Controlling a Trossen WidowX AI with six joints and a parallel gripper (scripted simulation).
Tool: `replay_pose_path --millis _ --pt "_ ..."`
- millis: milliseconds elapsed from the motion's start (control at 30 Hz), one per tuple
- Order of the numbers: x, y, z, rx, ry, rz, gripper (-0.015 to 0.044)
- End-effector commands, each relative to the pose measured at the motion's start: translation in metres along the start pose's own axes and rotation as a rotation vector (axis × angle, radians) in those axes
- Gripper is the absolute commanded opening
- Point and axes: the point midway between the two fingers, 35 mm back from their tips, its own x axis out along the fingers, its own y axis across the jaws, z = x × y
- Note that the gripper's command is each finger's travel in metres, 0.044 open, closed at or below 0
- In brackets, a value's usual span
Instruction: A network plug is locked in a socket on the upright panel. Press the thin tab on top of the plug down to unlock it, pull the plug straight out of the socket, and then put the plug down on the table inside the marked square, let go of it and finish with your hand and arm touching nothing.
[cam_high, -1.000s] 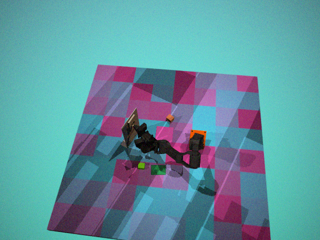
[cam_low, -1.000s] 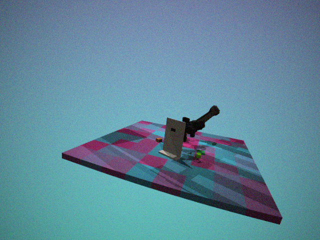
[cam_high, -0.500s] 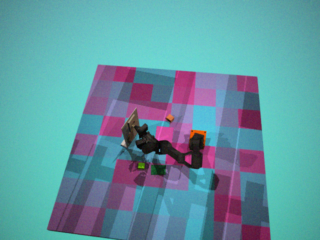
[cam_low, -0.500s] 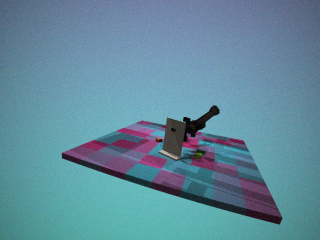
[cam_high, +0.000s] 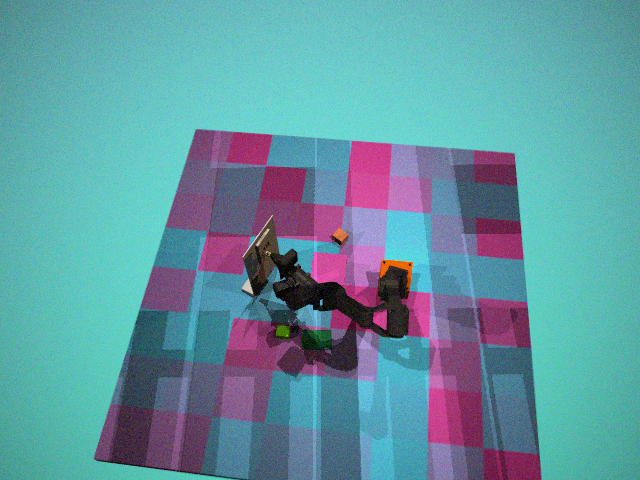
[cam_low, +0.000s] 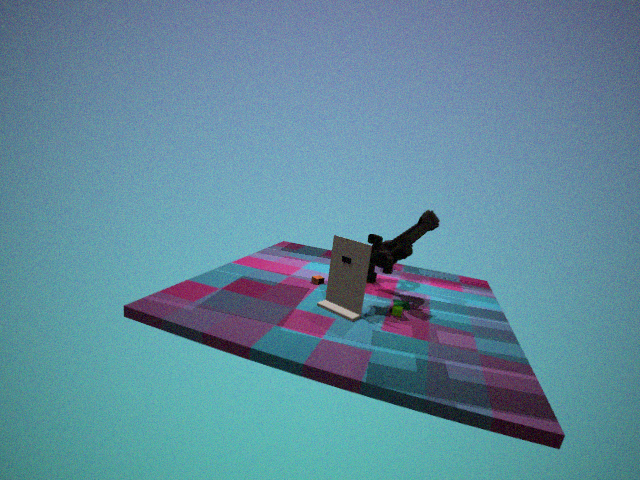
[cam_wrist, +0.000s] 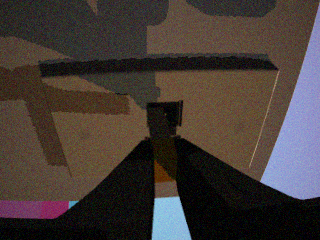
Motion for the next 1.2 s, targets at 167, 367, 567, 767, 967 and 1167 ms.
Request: replay_pose_path --millis 167,367,567,767,967,1167 --pt "-0.005 0.001 -0.002 0.003 0.006 0.001 0.0000" --pt "-0.008 0.001 -0.002 0.003 0.006 0.001 0.0000" --pt "-0.011 0.001 -0.002 0.003 0.006 0.001 0.0000" --pt "-0.014 0.001 -0.002 0.003 0.006 0.001 0.0000" --pt "-0.017 0.001 -0.002 0.003 0.006 0.001 0.0000" --pt "-0.020 0.001 -0.002 0.003 0.006 0.001 0.0000"
